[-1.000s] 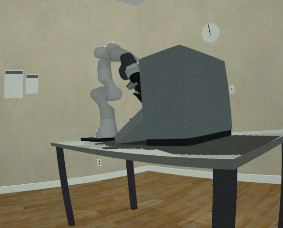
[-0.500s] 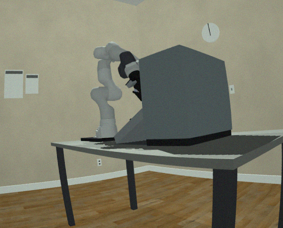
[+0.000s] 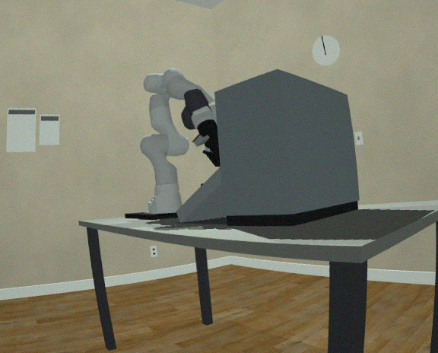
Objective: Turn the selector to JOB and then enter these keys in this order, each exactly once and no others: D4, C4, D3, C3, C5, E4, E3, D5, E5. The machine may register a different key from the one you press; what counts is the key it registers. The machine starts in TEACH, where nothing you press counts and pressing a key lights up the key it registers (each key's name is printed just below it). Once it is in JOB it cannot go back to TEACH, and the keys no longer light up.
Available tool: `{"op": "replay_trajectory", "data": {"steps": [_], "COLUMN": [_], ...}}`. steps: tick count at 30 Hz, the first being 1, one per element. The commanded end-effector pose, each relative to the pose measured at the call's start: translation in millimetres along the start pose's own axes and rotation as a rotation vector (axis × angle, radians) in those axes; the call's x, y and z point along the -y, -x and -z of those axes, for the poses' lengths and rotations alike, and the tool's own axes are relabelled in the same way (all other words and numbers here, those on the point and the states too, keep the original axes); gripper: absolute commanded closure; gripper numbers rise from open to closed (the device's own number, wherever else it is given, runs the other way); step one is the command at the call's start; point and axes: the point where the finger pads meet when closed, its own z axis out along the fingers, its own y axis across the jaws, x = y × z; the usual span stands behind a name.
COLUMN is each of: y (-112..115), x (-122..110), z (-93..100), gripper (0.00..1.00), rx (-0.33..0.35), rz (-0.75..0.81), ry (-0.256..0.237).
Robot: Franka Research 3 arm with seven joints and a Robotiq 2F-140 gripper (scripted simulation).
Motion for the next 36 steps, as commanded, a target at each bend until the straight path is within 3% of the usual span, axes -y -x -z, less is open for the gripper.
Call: {"op": "replay_trajectory", "data": {"steps": [1, 24, 36], "y": [6.0, 6.6, 6.5], "x": [-7.9, -8.8, -8.8], "z": [2.3, -18.3, -19.7], "gripper": [0.9, 0.9, 0.9], "rx": [-0.006, -0.006, -0.006], "rz": [-0.015, -0.015, -0.015], "ry": [-0.021, -0.021, -0.021]}}
